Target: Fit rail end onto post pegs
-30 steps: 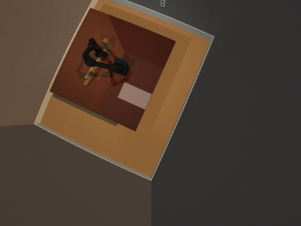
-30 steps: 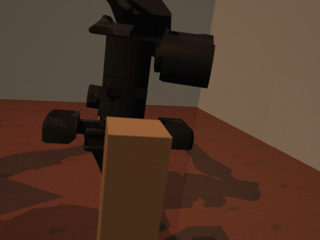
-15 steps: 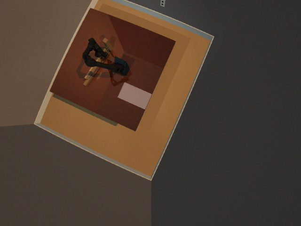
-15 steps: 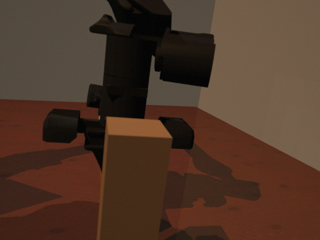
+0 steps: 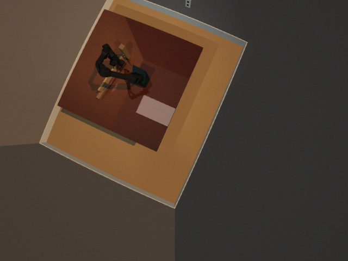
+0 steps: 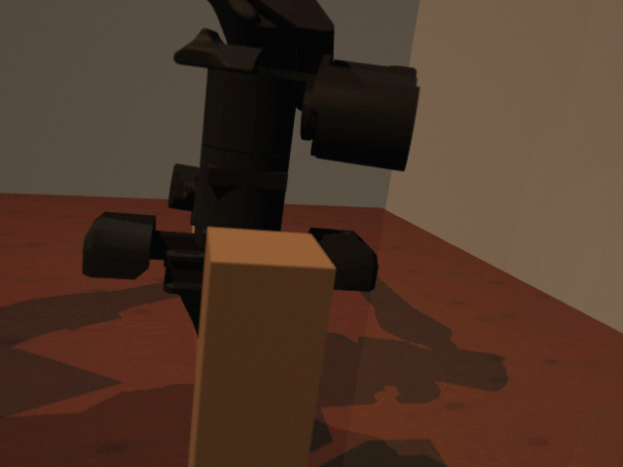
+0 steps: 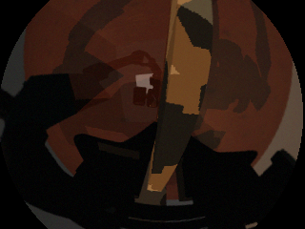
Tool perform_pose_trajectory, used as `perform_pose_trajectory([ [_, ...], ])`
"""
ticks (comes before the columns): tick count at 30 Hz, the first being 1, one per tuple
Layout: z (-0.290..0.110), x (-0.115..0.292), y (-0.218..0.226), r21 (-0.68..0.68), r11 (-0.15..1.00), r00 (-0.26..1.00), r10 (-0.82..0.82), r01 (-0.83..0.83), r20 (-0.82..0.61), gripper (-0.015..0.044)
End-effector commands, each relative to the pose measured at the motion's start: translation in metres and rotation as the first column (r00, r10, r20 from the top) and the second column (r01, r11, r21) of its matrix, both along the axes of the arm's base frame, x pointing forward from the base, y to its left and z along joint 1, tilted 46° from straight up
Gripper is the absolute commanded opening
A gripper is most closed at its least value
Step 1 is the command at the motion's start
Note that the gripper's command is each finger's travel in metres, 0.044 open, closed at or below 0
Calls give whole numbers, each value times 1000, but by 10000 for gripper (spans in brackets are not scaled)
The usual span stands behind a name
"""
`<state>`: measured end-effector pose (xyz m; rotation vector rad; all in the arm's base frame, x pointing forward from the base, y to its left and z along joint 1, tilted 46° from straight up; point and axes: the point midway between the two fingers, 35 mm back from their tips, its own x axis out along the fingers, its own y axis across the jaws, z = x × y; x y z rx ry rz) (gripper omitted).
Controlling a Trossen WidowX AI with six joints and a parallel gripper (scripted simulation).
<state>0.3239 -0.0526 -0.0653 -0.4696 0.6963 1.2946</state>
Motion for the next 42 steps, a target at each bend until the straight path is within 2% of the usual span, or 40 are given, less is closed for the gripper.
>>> perform_pose_trajectory([
  [1, 0, 0, -2, -1, 1000, 1000, -3, 3, 3, 0],
  [42, 3, 1, 1, -1, 1000, 1000, -3, 3, 3, 0],
])
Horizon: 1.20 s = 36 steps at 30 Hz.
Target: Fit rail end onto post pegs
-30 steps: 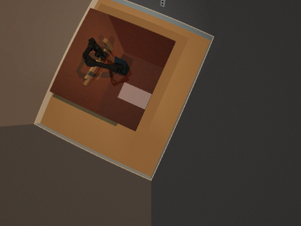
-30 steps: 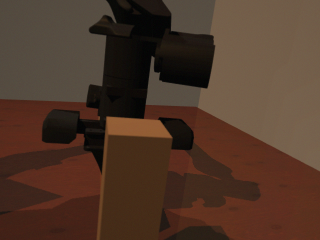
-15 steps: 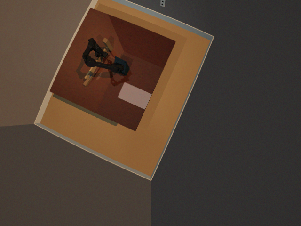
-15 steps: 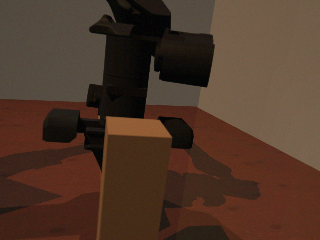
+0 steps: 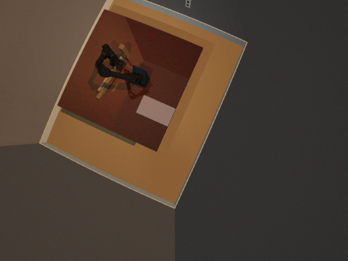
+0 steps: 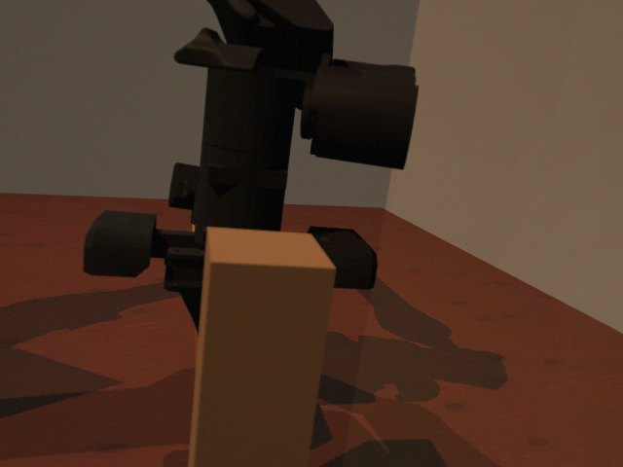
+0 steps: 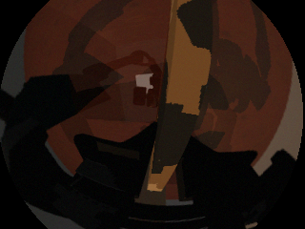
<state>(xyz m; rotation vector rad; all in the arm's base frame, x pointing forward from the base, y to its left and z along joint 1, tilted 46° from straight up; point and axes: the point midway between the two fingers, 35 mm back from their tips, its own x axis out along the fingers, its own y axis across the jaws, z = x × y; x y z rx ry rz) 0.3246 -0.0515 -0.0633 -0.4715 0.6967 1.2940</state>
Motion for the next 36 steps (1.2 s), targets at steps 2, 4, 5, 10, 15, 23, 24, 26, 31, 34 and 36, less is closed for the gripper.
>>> perform_pose_trajectory([
  [2, 1, 1, 0, 1, 1000, 1000, -3, 3, 3, 0],
  [4, 1, 0, 0, 1, 1000, 1000, -3, 3, 3, 0],
  [5, 1, 0, 0, 1, 1000, 1000, -3, 3, 3, 0],
  [10, -1, 0, -1, 1, 1000, 1000, -3, 3, 3, 0],
  [15, -1, 0, -2, 1, 1000, 1000, -3, 3, 3, 0],
  [23, 1, 1, 0, 1, 1000, 1000, -3, 3, 3, 0],
  [24, 1, 1, 0, 1, 1000, 1000, -3, 3, 3, 0],
  [26, 1, 1, 1, 1, 1000, 1000, -3, 3, 3, 0],
  [31, 2, 1, 1, 1, 1000, 1000, -3, 3, 3, 0],
  [34, 3, 1, 1, 1, 1000, 1000, -3, 3, 3, 0],
  [36, 3, 1, 1, 1, 1000, 1000, -3, 3, 3, 0],
])
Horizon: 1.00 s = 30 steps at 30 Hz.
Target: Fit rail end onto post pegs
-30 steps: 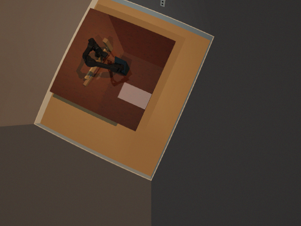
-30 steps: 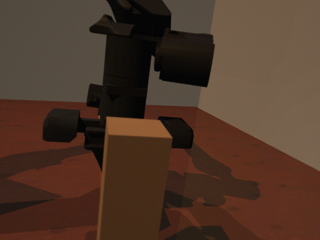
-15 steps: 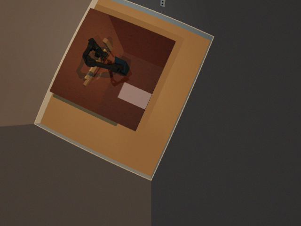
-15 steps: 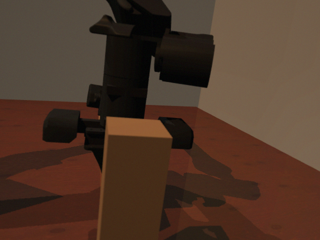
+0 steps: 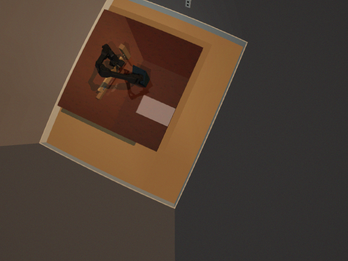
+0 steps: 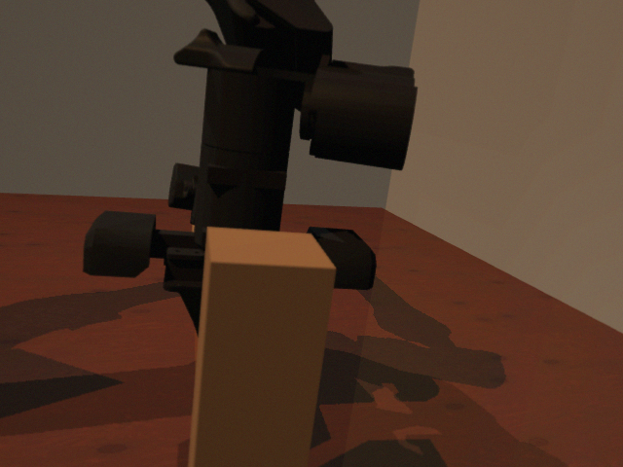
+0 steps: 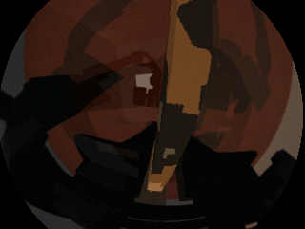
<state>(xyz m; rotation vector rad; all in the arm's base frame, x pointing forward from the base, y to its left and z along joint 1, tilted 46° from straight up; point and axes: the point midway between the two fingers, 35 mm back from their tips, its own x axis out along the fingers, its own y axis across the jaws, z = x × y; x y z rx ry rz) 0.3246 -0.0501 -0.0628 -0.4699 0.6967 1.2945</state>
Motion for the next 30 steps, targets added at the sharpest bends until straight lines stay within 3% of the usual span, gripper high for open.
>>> perform_pose_trajectory([
  [1, 3, 1, -1, 0, 1000, 1000, -3, 3, 4, 0],
  [30, 0, 1, -1, 0, 1000, 1000, -3, 3, 4, 0],
])
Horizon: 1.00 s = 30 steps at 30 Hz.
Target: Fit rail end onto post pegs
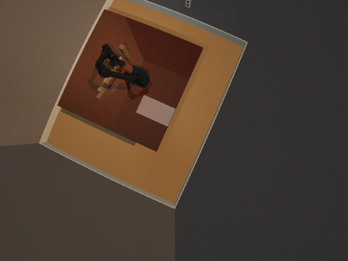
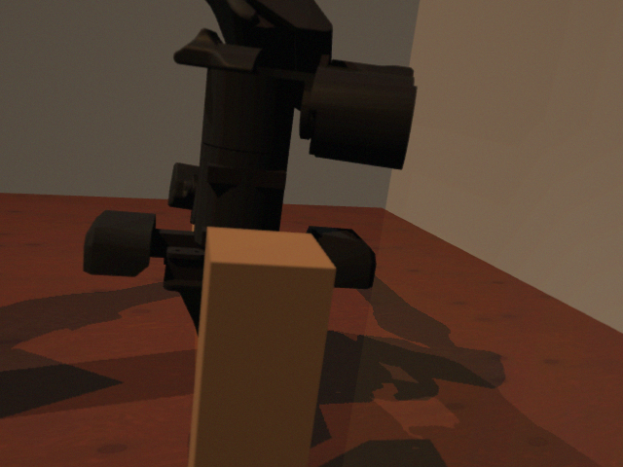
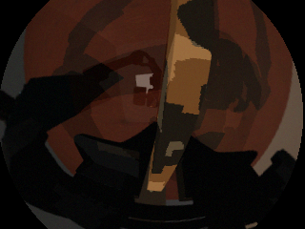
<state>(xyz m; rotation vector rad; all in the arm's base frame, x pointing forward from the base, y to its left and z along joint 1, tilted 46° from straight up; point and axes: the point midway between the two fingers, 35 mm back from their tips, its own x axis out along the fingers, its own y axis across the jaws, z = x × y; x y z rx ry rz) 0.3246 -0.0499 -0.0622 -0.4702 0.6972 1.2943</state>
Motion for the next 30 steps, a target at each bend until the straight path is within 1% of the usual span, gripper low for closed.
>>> perform_pose_trajectory([
  [1, -1, 1, -2, 0, 1000, 1000, -3, 3, 4, 0],
  [30, -5, -2, -9, 0, 1000, 1000, -3, 3, 4, 0],
])
